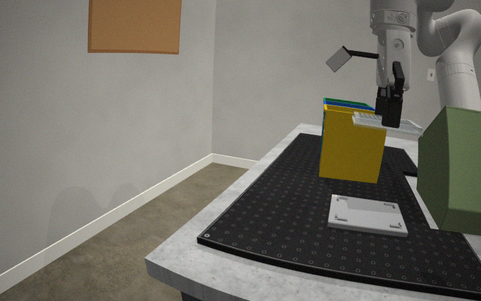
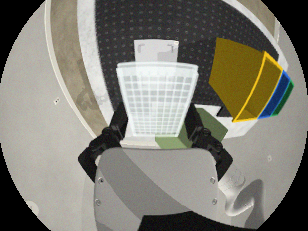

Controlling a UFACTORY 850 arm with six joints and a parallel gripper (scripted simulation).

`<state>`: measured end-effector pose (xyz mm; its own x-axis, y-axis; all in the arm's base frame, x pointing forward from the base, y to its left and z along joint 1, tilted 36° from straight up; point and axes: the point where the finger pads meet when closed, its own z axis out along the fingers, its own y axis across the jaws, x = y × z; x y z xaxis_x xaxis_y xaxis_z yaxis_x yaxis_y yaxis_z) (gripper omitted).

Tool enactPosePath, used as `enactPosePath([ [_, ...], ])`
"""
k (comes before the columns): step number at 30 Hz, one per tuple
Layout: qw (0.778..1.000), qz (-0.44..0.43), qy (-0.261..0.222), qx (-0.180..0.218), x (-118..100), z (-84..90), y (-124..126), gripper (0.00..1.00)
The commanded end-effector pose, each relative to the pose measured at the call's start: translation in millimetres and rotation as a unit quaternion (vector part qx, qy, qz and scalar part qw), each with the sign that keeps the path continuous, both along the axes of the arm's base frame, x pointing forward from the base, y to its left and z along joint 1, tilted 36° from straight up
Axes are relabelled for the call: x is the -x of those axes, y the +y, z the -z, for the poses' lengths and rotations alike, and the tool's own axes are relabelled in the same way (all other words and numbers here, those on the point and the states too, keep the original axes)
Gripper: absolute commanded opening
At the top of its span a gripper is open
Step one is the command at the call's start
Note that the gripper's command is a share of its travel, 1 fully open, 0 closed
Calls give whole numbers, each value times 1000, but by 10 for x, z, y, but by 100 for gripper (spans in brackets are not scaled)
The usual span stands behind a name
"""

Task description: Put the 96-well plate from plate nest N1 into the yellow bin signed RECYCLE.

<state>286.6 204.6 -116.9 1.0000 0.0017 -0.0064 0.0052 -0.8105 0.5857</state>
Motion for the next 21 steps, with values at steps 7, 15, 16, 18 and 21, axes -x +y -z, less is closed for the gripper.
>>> enactPosePath([
  [7,1000,0,0,-1,-7,-141,110,0],
  [15,1000,0,0,-1,-7,-223,168,0],
  [16,1000,0,0,-1,-7,-236,178,0],
  [18,1000,0,0,-1,-7,-263,198,0],
  [21,1000,0,0,-1,-7,-304,227,0],
])
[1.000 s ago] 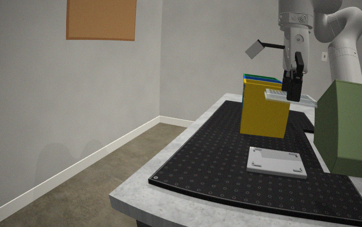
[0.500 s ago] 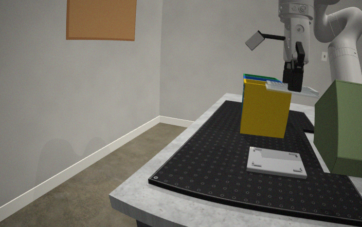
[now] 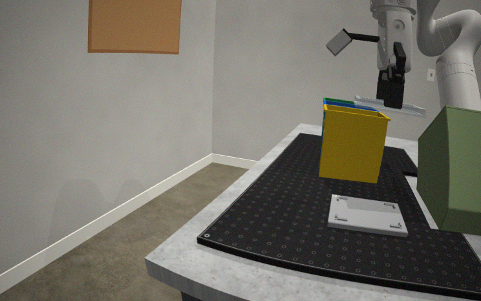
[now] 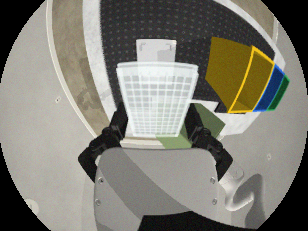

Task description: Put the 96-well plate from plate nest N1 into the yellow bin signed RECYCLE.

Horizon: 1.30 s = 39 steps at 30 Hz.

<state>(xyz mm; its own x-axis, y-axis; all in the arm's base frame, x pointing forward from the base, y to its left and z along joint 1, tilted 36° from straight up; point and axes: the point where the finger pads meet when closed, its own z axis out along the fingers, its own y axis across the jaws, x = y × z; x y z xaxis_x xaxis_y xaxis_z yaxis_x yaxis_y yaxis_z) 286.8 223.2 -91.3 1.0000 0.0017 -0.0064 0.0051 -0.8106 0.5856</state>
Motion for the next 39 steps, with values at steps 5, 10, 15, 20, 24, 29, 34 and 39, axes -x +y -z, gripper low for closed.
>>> enactPosePath([
  [5,1000,0,0,-1,-6,-99,78,0],
  [10,1000,0,0,-1,-6,-99,78,0],
  [15,1000,0,0,-1,-6,-99,78,0],
  [20,999,-29,20,-1,-29,-171,-31,0],
  [24,999,-29,20,-1,-41,-208,-86,0],
  [29,999,-29,20,-1,-70,-299,-223,0],
  [34,999,-29,20,-1,-99,-389,-360,0],
  [39,999,-29,20,-1,-123,-462,-469,0],
])
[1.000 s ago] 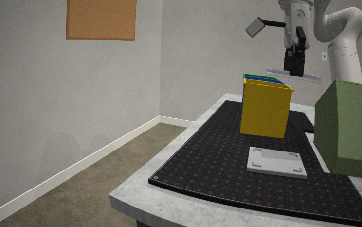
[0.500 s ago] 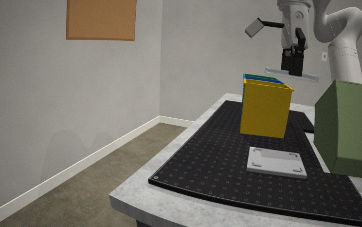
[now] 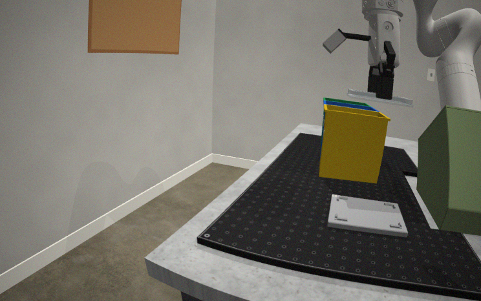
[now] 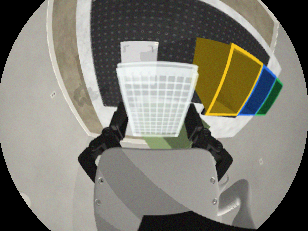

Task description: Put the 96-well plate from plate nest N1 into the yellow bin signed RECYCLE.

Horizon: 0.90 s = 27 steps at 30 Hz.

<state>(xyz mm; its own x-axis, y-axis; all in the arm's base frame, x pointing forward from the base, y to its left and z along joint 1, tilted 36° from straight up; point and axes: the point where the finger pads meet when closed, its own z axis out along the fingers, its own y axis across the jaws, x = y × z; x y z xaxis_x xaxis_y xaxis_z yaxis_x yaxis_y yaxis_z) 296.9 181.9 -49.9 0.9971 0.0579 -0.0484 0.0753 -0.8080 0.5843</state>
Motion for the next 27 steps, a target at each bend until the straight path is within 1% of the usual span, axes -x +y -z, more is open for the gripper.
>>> enactPosePath([
  [1,1000,0,-1,-1,-22,-48,-57,0],
  [16,1000,0,-1,-1,-109,-320,-468,0],
  [18,1000,0,-1,-1,-109,-320,-468,0],
  [27,1000,0,-1,-1,-162,-483,-714,0],
])
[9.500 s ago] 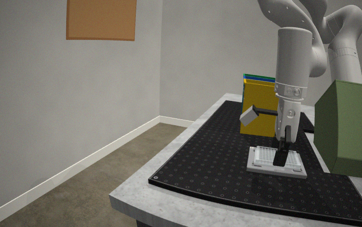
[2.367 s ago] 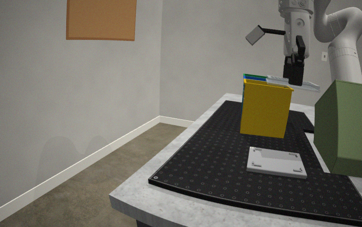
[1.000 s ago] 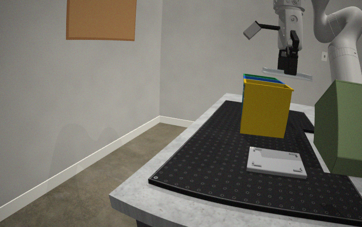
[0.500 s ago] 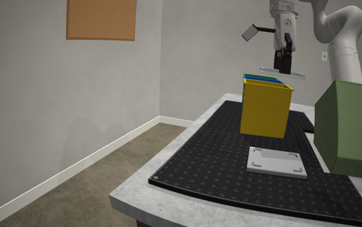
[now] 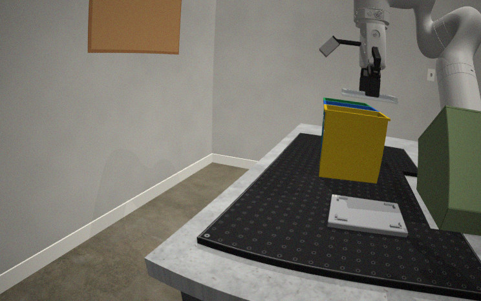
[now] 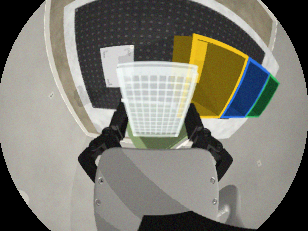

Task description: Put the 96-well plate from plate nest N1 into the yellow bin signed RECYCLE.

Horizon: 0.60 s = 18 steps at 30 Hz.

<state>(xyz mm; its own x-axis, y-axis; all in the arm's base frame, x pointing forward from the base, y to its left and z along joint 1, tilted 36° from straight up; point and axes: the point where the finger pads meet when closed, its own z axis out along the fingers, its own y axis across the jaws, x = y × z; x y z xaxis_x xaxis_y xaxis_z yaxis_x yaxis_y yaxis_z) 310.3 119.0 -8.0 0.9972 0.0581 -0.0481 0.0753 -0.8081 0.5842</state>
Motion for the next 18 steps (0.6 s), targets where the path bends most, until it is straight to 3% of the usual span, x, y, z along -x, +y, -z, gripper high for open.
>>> enactPosePath([
  [1,1000,0,-1,-1,-33,-83,-112,0],
  [18,1000,0,-1,-1,-120,-355,-523,0],
])
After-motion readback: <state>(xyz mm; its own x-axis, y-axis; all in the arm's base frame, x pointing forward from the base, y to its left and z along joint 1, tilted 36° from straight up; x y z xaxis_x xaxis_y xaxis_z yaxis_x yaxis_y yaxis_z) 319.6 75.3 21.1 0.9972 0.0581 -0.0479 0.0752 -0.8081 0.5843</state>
